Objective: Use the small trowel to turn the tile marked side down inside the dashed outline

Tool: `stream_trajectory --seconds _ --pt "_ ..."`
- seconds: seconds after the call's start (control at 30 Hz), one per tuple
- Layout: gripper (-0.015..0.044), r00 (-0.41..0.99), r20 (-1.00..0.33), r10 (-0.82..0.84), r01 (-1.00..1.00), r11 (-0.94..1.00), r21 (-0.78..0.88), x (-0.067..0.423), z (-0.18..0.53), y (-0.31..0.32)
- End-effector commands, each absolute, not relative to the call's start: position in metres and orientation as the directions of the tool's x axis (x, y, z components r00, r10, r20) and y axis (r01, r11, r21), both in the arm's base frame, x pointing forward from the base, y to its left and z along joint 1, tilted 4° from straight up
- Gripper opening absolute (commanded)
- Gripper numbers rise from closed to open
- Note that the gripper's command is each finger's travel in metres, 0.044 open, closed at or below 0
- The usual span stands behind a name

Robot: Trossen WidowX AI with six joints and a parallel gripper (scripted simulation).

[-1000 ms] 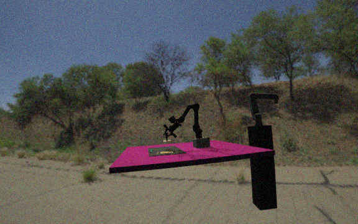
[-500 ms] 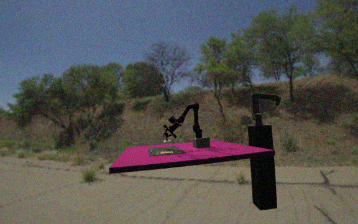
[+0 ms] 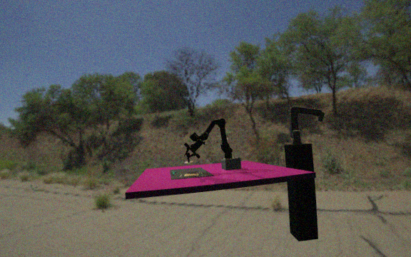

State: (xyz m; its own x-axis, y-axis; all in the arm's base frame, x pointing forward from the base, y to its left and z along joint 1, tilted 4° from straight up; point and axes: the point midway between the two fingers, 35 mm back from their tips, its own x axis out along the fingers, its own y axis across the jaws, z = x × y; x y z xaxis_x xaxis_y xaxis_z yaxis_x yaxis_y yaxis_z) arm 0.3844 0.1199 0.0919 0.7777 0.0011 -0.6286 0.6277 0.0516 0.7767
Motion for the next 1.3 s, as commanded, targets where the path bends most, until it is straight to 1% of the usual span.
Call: stream_trajectory --seconds 0.0,0.47,1.27 --pt "0.0000 0.784 -0.621 0.003 0.620 0.042 0.783 0.395 0.099 0.136" --pt "0.0000 0.771 -0.636 0.019 0.635 0.044 0.771 0.413 0.098 0.191" --pt "0.0000 0.762 -0.647 0.024 0.646 0.044 0.762 0.423 0.087 0.287"
